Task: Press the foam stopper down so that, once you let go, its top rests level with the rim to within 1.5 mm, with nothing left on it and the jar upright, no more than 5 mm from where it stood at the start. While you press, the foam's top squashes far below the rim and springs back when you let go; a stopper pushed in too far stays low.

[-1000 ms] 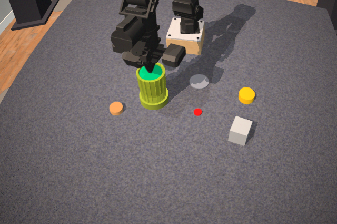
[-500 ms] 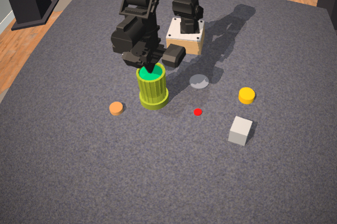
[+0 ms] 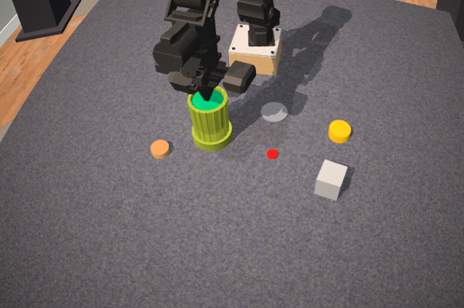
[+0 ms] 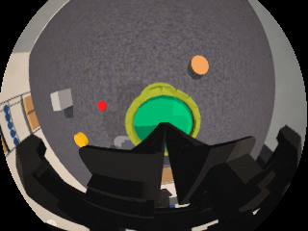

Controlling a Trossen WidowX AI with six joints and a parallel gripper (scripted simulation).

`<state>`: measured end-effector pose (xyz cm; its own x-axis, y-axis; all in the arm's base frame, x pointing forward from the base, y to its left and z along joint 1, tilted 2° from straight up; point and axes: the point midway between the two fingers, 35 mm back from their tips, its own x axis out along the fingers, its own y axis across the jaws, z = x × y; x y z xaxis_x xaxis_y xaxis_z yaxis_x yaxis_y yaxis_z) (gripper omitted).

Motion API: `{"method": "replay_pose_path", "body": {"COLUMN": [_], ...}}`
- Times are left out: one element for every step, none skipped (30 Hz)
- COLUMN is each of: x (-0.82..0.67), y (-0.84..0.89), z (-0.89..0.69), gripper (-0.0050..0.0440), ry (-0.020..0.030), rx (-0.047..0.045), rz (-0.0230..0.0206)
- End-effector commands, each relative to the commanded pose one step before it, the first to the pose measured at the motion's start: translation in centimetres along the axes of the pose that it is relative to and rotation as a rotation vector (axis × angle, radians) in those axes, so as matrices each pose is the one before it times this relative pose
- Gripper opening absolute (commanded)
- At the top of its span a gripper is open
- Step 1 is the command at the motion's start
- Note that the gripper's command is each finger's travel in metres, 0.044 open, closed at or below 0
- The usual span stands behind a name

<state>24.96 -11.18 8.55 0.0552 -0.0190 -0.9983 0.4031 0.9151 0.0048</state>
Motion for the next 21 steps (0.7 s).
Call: {"method": "replay_pose_path", "body": {"x": [0.538, 0.012, 0.012, 0.012, 0.012, 0.012, 0.012, 0.012, 0.012, 0.011, 0.000, 0.000, 0.012, 0.012, 0.011, 0.010, 0.009, 0.008, 0.008, 0.007, 0.007], "y": [0.085, 0.000, 0.000, 0.000, 0.000, 0.000, 0.000, 0.000, 0.000, 0.000, 0.000, 0.000, 0.000, 0.000, 0.000, 0.000, 0.000, 0.000, 0.000, 0.000, 0.000], "z": [-0.461, 0.000, 0.000, 0.000, 0.000, 0.000, 0.000, 0.000, 0.000, 0.000, 0.000, 0.000, 0.000, 0.000, 0.000, 0.000, 0.000, 0.000, 0.000, 0.000, 0.000], "gripper": [0.0000, 0.0000, 0.0000, 0.0000, 0.0000, 0.0000, 0.0000, 0.0000, 0.0000, 0.0000, 0.0000, 0.0000, 0.0000, 0.0000, 0.0000, 0.0000, 0.0000, 0.0000, 0.0000, 0.0000, 0.0000], "ry": [0.01995, 0.00000, 0.00000, 0.00000, 0.00000, 0.00000, 0.00000, 0.00000, -0.00001, -0.00002, 0.00000, 0.00000, 0.00001, 0.00001, -0.00003, -0.00004, -0.00003, -0.00003, -0.00002, -0.00002, -0.00001], "rx": [0.00082, 0.00000, 0.00000, 0.00000, 0.00000, 0.00000, 0.00000, 0.00000, 0.00000, 0.00000, 0.00000, 0.00000, 0.00000, 0.00000, 0.00000, 0.00000, 0.00000, 0.00000, 0.00000, 0.00000, 0.00000], "rz": [0.00440, 0.00000, 0.00000, 0.00000, 0.00000, 0.00000, 0.00000, 0.00000, 0.00000, 0.00000, 0.00000, 0.00000, 0.00000, 0.00000, 0.00000, 0.00000, 0.00000, 0.00000, 0.00000, 0.00000, 0.00000]}}
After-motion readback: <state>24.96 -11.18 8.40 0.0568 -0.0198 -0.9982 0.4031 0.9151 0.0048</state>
